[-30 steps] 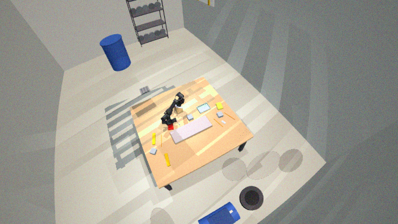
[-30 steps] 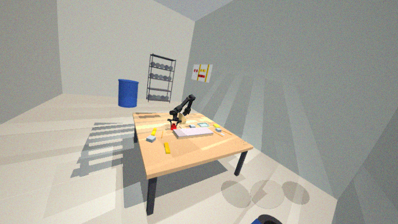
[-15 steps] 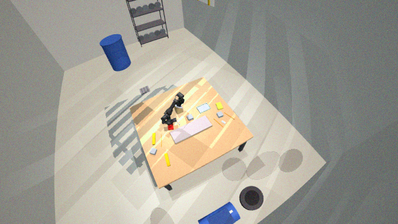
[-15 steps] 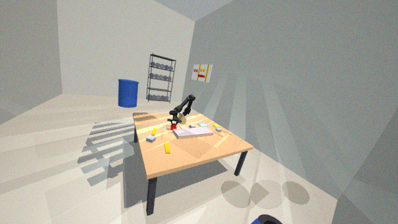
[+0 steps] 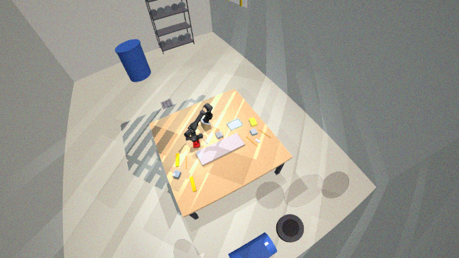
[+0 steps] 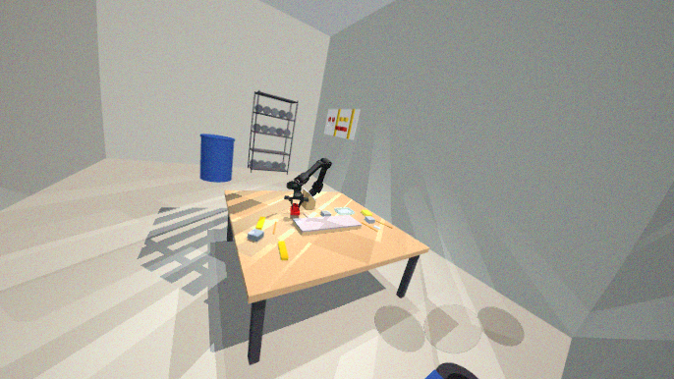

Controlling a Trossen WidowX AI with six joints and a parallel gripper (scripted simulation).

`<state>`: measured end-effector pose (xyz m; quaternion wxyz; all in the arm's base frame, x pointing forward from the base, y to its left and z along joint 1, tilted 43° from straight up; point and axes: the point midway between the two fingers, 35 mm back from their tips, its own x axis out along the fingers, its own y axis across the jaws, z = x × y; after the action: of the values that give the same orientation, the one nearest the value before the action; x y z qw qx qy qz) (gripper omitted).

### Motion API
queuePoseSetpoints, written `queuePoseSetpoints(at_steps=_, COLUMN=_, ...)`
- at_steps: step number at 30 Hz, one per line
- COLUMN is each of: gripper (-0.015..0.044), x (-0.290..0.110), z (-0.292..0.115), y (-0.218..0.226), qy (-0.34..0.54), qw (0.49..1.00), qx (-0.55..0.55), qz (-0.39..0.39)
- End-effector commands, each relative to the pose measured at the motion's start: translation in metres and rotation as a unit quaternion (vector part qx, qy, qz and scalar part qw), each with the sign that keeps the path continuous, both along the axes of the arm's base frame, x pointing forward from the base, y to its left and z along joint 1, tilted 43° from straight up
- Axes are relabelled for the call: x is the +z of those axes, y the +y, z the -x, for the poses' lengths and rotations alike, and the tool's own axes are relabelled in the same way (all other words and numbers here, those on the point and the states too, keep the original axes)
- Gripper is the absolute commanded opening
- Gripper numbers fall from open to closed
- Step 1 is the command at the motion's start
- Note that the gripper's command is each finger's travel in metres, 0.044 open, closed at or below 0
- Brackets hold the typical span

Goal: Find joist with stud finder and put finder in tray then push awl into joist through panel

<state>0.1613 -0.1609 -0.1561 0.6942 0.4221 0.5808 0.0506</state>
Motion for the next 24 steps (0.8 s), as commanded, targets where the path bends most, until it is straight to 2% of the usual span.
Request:
queuePoseSetpoints(at_steps=1, gripper=0.0000, x=0.021, z=0.001, y=-0.025, qy=-0.005, qw=1.000, qx=0.000, qz=0.013)
queuePoseSetpoints(at_steps=5, gripper=0.0000, x=0.041, z=0.005, y=-0.039, qy=-0.005, qw=1.000, qx=0.000, qz=0.012)
queuePoseSetpoints(at_steps=11, gripper=0.0000, x=0.042, z=0.001, y=-0.042, qy=-0.008, qw=1.000, qx=0.003, qz=0.013)
queuePoseSetpoints(at_steps=24, gripper=0.0000, x=0.046, z=-0.059, y=-0.064, qy=-0.047, qw=0.998, qx=0.044, qz=0.024)
